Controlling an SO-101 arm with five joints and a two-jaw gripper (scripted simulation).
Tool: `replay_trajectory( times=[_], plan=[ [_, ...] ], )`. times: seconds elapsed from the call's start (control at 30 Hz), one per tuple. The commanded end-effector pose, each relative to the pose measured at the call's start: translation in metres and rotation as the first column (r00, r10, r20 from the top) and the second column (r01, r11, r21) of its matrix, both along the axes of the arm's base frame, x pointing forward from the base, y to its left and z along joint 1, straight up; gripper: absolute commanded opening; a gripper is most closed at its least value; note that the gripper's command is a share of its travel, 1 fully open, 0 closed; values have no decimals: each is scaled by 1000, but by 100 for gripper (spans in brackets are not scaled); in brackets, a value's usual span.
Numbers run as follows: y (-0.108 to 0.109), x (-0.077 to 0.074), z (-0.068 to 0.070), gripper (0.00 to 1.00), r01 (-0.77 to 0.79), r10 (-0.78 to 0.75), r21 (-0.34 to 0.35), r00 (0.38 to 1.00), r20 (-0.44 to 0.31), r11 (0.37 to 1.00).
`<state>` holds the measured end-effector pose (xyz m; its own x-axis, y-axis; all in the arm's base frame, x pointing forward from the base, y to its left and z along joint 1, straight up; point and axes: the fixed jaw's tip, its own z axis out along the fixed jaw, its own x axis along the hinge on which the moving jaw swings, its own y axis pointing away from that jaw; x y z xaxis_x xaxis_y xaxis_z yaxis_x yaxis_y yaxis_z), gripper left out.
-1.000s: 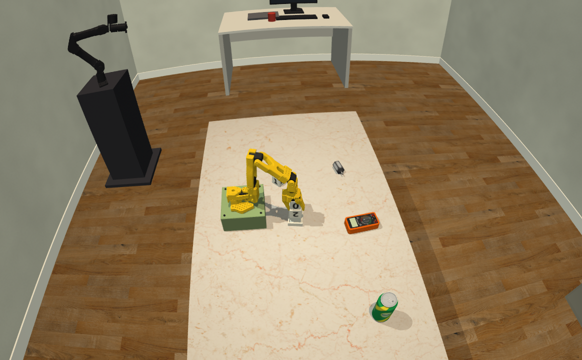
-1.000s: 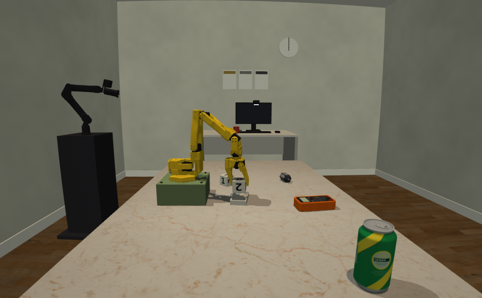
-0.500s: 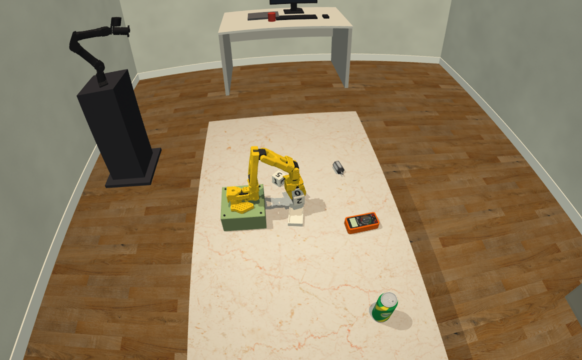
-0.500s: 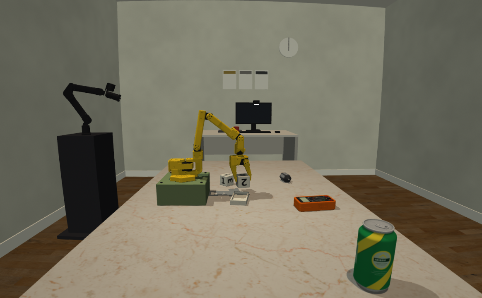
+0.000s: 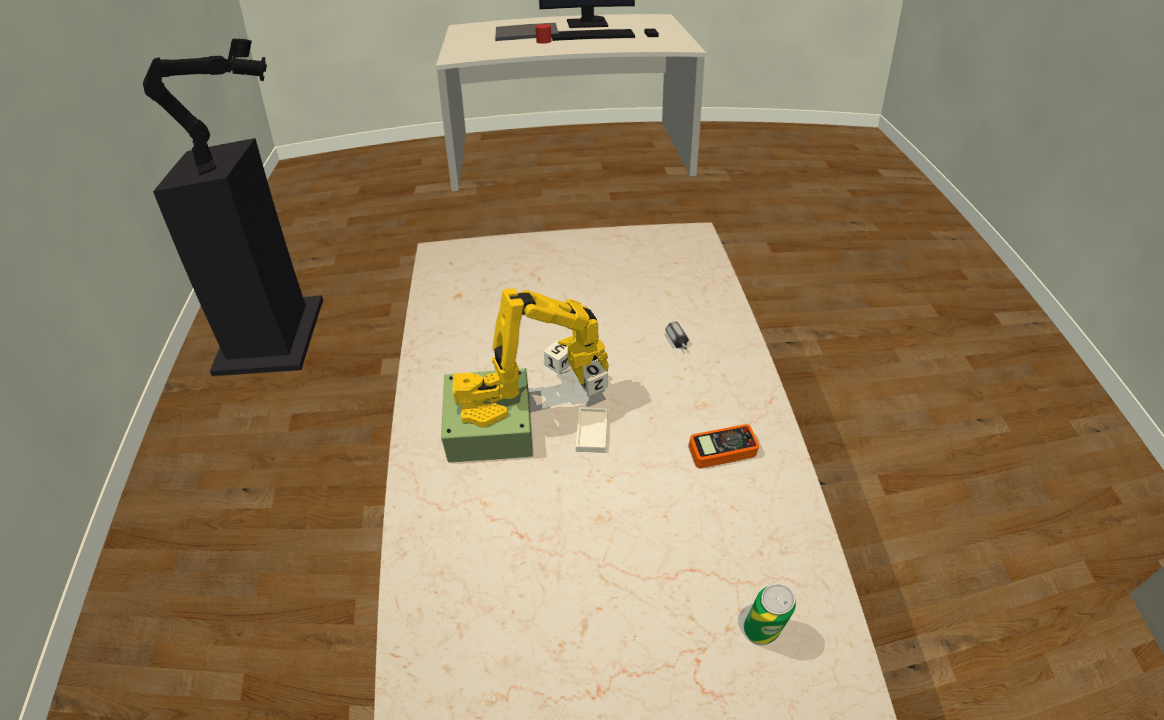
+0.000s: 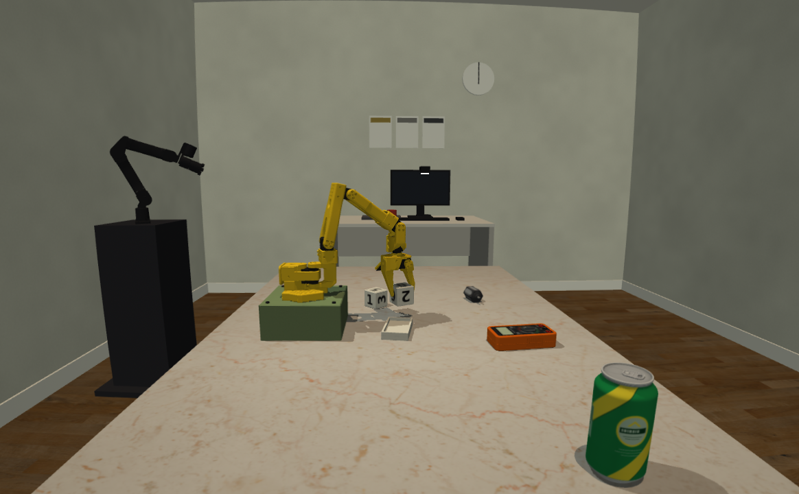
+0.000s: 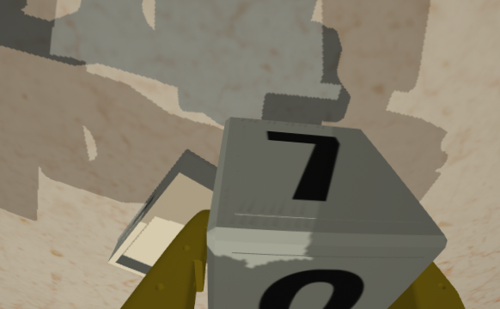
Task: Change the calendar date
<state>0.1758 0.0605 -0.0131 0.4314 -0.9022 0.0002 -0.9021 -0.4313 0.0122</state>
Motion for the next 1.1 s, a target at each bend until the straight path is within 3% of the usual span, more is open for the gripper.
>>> replay_trajectory(
  times=[0.0, 1.07],
  plan=[
    [2, 0, 0, 0, -13, 13, 1, 1000, -3, 1000],
    [6, 3, 0, 0, -25, 24, 7, 1000, 15, 1000]
  ],
)
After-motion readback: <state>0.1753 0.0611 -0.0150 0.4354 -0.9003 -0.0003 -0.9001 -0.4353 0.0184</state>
